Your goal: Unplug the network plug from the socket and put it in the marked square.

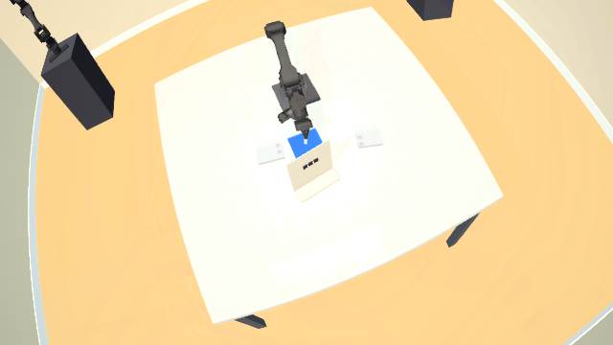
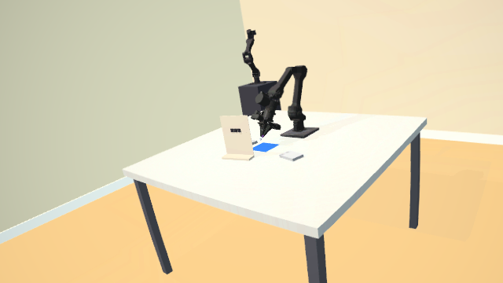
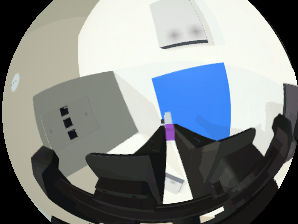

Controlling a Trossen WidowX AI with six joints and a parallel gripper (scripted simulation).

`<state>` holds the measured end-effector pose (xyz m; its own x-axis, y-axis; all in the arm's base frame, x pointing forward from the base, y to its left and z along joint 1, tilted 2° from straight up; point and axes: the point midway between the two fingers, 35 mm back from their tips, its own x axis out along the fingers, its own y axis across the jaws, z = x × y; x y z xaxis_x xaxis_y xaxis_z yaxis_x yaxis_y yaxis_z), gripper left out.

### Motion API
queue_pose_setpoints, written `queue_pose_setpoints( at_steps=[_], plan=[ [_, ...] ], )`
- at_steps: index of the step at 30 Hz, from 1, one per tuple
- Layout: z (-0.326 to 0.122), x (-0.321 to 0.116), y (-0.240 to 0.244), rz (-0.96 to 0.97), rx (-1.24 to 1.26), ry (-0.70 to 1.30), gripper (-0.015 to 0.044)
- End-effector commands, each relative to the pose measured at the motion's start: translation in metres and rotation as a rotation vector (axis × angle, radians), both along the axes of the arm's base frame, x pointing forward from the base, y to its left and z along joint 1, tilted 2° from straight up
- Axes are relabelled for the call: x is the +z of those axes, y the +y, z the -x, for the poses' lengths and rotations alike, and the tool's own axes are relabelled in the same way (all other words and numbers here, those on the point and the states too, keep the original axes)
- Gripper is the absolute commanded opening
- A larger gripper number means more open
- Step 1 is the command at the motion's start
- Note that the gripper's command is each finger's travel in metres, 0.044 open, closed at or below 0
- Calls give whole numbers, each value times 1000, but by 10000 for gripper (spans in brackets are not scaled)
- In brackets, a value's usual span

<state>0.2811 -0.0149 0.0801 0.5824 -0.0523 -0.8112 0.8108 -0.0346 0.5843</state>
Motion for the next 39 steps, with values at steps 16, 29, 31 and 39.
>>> queue_pose_setpoints(
  at_steps=[16, 29, 31, 39],
  plan=[
    [3, -33, -2, 3, -5, 8, 0],
    [4, -41, -1, 3, -5, 8, 0],
    [4, -42, -1, 3, -5, 8, 0],
    [2, -45, 0, 3, -5, 8, 0]
  ],
)
